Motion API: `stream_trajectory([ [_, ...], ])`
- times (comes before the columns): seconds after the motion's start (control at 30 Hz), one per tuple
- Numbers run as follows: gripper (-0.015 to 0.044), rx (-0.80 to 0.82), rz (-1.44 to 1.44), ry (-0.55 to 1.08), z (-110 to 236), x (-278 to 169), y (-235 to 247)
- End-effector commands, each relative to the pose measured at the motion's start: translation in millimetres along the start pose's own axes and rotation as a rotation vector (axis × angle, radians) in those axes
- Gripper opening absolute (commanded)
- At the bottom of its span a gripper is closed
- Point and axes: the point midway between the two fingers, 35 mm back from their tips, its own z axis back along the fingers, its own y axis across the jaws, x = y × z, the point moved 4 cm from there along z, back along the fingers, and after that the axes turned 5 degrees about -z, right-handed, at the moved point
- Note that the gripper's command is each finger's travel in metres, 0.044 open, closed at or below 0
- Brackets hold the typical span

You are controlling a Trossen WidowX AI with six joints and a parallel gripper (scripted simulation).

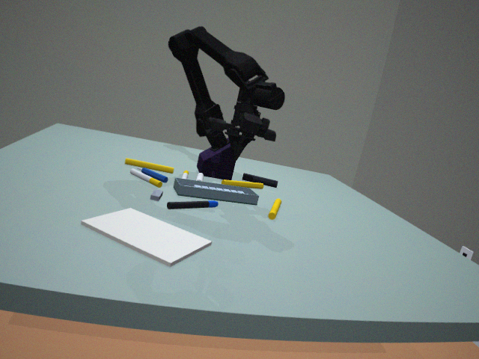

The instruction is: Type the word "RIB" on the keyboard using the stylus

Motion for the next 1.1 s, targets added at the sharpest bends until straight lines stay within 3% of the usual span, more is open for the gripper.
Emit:
stream_trajectory([
  [0.0, 0.0, -0.001, -0.003, 0.016, -5, 0, 1],
  [0.1, 0.0, -0.002, -0.002, 0.011, -3, 0, 0],
  [0.23, 0.0105, -0.003, -0.001, 0.01, -3, 0, 0],
  [0.37, 0.0, -0.003, -0.001, 0.01, -3, 0, 0],
  [0.67, 0.0, -0.003, -0.001, 0.01, -3, 0, 0],
  [0.77, 0.0079, -0.006, -0.02, 0.013, -3, 0, -2],
  [0.87, 0.015, -0.05, -0.286, 0.041, -9, 0, -24],
  [1.07, 0.015, -0.196, -0.955, 0.069, -23, -7, -76],
])
